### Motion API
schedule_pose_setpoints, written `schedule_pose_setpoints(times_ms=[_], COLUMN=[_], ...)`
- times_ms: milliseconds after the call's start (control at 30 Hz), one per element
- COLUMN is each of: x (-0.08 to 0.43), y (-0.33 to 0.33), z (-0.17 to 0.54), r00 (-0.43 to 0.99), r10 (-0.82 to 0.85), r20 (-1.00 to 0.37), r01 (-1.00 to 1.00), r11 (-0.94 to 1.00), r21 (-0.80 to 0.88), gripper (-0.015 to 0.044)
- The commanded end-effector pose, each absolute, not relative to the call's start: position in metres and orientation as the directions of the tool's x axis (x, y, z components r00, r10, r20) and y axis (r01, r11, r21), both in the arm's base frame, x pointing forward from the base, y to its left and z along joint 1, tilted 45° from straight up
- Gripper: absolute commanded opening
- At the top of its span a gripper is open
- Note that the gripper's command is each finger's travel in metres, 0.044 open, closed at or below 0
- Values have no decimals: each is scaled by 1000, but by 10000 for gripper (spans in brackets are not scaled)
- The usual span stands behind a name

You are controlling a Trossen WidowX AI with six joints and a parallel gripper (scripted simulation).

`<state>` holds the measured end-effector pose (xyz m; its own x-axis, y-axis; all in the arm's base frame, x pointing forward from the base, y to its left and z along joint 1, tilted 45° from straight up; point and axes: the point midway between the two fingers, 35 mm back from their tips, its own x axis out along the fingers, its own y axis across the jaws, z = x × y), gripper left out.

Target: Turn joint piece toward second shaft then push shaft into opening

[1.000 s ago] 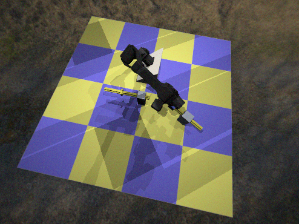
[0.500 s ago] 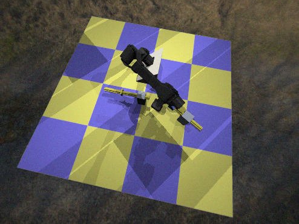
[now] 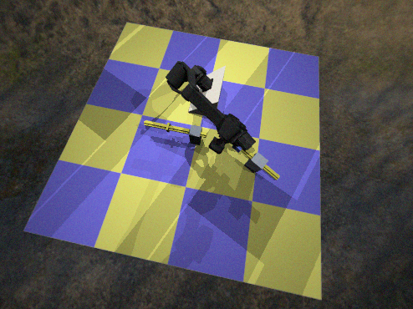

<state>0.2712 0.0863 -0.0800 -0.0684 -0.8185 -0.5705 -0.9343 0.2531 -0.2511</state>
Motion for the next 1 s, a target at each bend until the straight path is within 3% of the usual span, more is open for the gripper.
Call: schedule_pose_setpoints(times_ms=[0,167,500,967], x=[271,271,271,272], y=[86,86,86,103], z=[-80,-80,-80,-63], r00=[-69,-69,-68,49], r10=[-819,-819,-816,-531], r20=[-570,-570,-574,-846], r01=[-934,-934,-935,-965], r11=[253,253,254,193], r21=[-251,-251,-249,-177], gripper=[331,440,440,440])
